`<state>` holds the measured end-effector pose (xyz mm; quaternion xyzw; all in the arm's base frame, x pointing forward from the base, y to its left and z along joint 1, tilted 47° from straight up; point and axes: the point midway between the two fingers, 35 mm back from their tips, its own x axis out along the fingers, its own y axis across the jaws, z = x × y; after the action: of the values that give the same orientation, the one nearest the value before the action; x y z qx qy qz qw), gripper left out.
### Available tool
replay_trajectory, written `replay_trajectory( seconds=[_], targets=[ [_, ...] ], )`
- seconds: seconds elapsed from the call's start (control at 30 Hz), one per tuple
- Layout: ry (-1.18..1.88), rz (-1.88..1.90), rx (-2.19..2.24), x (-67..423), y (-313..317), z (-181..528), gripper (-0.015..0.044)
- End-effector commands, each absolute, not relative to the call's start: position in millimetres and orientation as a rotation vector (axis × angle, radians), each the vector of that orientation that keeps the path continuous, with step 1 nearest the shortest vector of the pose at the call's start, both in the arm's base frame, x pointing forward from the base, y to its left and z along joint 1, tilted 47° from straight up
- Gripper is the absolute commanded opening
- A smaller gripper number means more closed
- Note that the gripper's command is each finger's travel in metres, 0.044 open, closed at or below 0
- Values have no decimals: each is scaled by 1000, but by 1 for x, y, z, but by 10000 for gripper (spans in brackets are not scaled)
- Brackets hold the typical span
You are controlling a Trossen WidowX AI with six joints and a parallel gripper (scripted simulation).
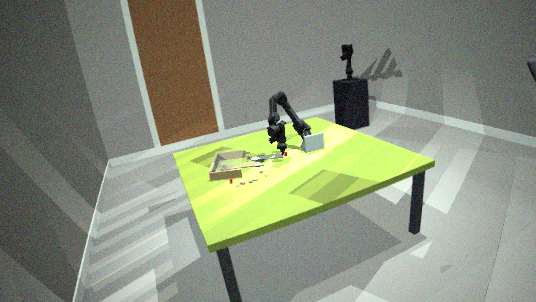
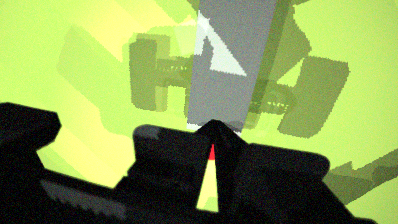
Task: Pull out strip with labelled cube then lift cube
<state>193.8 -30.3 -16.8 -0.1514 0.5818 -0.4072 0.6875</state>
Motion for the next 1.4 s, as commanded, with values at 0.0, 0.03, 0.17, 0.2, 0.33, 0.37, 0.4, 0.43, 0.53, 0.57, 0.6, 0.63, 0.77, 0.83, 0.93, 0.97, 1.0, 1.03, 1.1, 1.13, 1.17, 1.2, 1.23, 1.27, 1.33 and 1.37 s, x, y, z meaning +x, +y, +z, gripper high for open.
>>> replay_trajectory(
  seconds=[0.0, 0.03, 0.17, 0.2, 0.33, 0.37, 0.4, 0.43, 0.53, 0.57, 0.6, 0.63, 0.77, 0.83, 0.93, 0.97, 1.0, 1.03, 1.1, 1.13, 1.17, 1.2, 1.23, 1.27, 1.33, 1.37],
  targets=[
    [1340, -921, -337, 178, -32, -21, 0],
    [1340, -921, -337, 176, -32, -22, 0],
    [1341, -921, -337, 171, -30, -23, 0],
    [1341, -921, -337, 170, -30, -23, 0],
    [1341, -921, -337, 165, -28, -25, 0],
    [1341, -921, -337, 164, -28, -25, 0],
    [1341, -921, -337, 162, -28, -25, 0],
    [1341, -921, -337, 161, -27, -25, 0],
    [1341, -921, -337, 157, -26, -26, 0],
    [1305, -909, -338, 173, -22, -21, 0],
    [1312, -909, -336, 174, -17, -17, 0],
    [1323, -912, -335, 175, -8, -10, 0],
    [1342, -920, -336, 176, 7, 5, 0],
    [1342, -920, -336, 176, 7, 5, 0],
    [1374, -877, -386, 189, 2, 7, 79],
    [1386, -859, -407, 194, 0, 9, 105],
    [1389, -855, -412, 198, -1, 11, 131],
    [1390, -853, -414, 199, -1, 11, 157],
    [1390, -853, -414, 205, -3, 13, 210],
    [1390, -853, -414, 209, -4, 14, 236],
    [1390, -854, -414, 212, -5, 16, 263],
    [1390, -854, -414, 215, -5, 17, 289],
    [1389, -854, -414, 218, -6, 18, 315],
    [1389, -854, -414, 222, -7, 19, 341],
    [1389, -854, -414, 228, -9, 22, 394],
    [1389, -854, -414, 231, -9, 23, 420]
  ],
)
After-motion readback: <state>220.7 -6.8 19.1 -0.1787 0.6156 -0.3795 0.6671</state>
